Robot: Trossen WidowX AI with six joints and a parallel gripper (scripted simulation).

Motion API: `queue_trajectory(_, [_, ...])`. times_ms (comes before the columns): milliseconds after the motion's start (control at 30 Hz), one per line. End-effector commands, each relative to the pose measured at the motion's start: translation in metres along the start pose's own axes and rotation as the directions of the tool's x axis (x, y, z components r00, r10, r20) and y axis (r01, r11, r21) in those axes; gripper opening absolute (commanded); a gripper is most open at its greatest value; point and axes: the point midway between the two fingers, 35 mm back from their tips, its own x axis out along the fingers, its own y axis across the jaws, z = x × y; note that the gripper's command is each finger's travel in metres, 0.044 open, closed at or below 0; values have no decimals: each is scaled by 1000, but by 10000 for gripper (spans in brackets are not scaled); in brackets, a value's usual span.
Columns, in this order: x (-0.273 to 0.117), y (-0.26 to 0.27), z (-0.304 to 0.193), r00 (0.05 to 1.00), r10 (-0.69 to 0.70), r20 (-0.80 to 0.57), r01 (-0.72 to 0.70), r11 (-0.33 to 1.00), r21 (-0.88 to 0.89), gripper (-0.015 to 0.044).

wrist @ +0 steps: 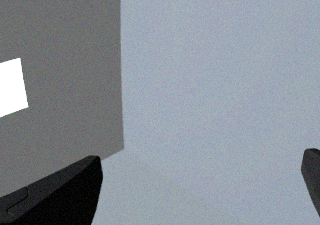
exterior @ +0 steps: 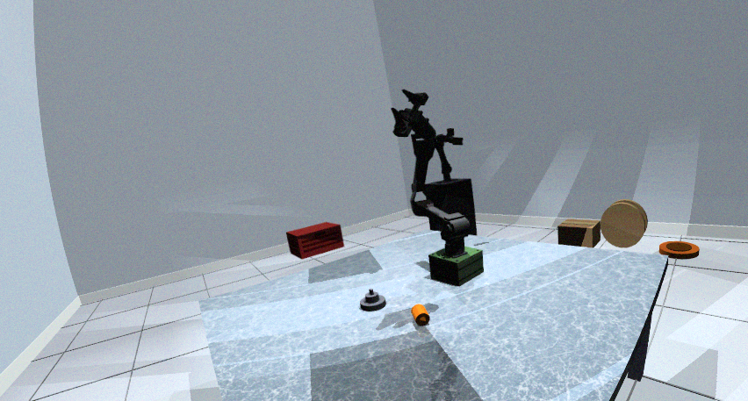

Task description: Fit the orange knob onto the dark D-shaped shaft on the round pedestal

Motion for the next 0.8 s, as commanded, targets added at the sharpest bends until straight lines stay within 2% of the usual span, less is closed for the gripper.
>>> queue_trajectory(0, [1,1,-4,1000,0,-6,0,1000,-14,426])
queue_trajectory(100, [20,3,-63,995,-15,-100,-7,977,-211,440])
queue_trajectory(200, [31,-2,-97,986,-55,-159,-4,937,-348,440])
queue_trajectory(367, [52,-29,-168,943,-164,-290,-38,812,-583,440])
queue_trajectory(567, [66,-86,-244,841,-343,-417,-128,624,-771,440])
queue_trajectory(767, [71,-164,-297,686,-565,-458,-252,406,-878,440])
